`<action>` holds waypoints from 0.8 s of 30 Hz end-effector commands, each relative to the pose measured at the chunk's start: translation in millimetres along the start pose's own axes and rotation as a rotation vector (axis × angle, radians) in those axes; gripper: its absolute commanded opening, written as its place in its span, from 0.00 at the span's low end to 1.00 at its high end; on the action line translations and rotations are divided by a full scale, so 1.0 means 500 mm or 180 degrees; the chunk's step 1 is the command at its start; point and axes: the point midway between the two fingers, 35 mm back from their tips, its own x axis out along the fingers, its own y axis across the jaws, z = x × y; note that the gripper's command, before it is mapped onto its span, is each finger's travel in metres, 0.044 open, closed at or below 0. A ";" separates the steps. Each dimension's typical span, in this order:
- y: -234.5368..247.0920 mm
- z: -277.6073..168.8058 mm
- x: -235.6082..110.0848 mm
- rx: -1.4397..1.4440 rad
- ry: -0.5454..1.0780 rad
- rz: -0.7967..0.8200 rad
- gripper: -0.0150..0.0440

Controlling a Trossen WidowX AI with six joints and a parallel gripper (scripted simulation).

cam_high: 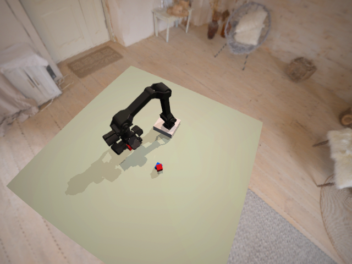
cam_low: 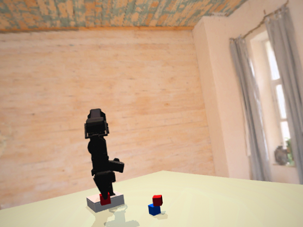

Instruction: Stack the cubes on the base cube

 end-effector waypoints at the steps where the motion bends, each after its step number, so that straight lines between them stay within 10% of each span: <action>1: -0.003 -0.002 -0.019 0.0007 0.0011 -0.0040 0.43; 24: 0.010 0.126 -0.014 0.0585 -0.0014 -0.0037 0.43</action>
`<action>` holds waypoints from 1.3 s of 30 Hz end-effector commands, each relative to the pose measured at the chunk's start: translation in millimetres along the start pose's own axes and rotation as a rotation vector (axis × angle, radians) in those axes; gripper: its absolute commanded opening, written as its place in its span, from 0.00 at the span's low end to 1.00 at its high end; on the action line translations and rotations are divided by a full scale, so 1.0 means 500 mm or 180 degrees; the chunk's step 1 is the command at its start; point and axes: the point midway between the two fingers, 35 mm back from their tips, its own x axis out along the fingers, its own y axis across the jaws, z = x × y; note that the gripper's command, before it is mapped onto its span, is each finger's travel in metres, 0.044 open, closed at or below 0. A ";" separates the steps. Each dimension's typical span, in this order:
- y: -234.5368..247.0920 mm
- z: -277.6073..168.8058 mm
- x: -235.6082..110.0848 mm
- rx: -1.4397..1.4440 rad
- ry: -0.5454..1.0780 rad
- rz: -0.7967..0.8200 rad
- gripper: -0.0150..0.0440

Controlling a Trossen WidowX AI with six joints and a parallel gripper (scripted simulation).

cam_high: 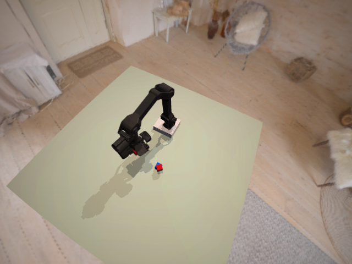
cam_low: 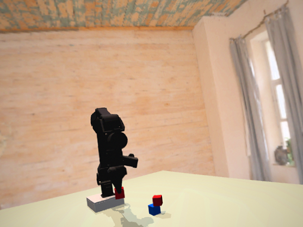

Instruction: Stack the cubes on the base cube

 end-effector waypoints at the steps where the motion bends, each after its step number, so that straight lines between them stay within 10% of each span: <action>1: 0.012 0.023 0.003 0.0126 0.0000 0.0005 0.43; 39: 0.138 0.222 0.015 0.1233 -0.0026 0.0031 0.43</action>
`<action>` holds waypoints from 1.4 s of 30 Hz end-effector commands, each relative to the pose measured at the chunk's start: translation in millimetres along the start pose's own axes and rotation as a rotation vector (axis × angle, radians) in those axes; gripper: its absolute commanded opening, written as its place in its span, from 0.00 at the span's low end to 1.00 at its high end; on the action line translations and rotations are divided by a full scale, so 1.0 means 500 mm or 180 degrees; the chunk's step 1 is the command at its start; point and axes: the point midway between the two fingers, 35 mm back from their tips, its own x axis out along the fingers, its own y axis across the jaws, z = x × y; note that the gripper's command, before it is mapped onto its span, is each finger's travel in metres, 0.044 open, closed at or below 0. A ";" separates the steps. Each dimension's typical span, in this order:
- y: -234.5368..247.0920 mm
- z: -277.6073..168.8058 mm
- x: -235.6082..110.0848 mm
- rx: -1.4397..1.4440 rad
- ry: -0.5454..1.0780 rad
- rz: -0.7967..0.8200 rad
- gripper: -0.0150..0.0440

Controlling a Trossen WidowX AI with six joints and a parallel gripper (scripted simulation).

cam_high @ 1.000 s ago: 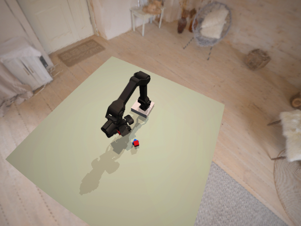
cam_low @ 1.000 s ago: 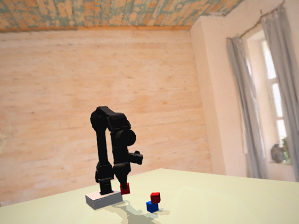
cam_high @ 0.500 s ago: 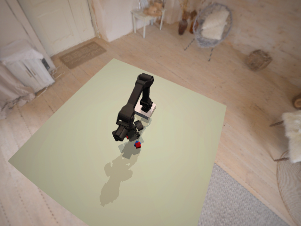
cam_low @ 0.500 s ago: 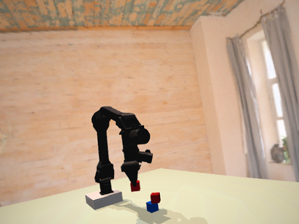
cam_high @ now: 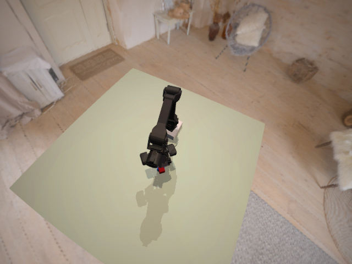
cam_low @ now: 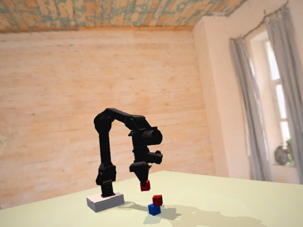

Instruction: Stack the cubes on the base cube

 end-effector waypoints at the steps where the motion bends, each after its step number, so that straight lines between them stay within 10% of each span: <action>1: 0.017 0.005 0.002 0.0091 -0.0007 0.0016 0.43; 42: 0.017 0.005 0.122 0.0091 -0.0006 0.0016 0.43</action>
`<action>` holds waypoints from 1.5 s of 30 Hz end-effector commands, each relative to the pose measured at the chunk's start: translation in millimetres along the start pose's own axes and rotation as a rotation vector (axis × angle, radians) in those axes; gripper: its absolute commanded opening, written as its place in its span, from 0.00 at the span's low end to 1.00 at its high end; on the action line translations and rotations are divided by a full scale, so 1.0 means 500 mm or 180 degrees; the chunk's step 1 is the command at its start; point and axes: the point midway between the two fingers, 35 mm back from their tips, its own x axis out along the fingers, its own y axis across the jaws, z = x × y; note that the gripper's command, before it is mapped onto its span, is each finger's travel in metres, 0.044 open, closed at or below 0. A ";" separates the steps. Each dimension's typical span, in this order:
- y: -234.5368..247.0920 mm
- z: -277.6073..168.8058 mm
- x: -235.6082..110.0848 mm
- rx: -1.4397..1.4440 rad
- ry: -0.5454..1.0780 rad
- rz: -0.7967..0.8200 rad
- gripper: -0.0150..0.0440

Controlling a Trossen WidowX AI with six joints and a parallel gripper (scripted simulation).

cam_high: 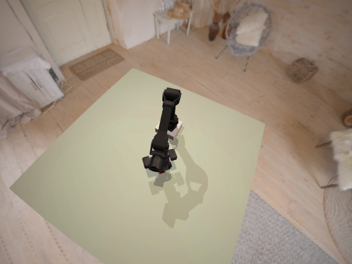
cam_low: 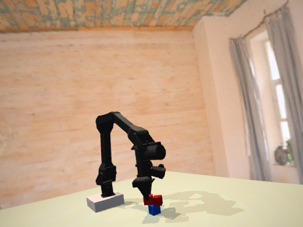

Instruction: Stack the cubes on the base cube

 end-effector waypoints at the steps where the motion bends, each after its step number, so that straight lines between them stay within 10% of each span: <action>1: 0.003 -0.001 0.007 0.0007 -0.0004 0.0018 0.43; 45: 0.001 -0.002 -0.021 0.0000 0.0005 0.0004 0.60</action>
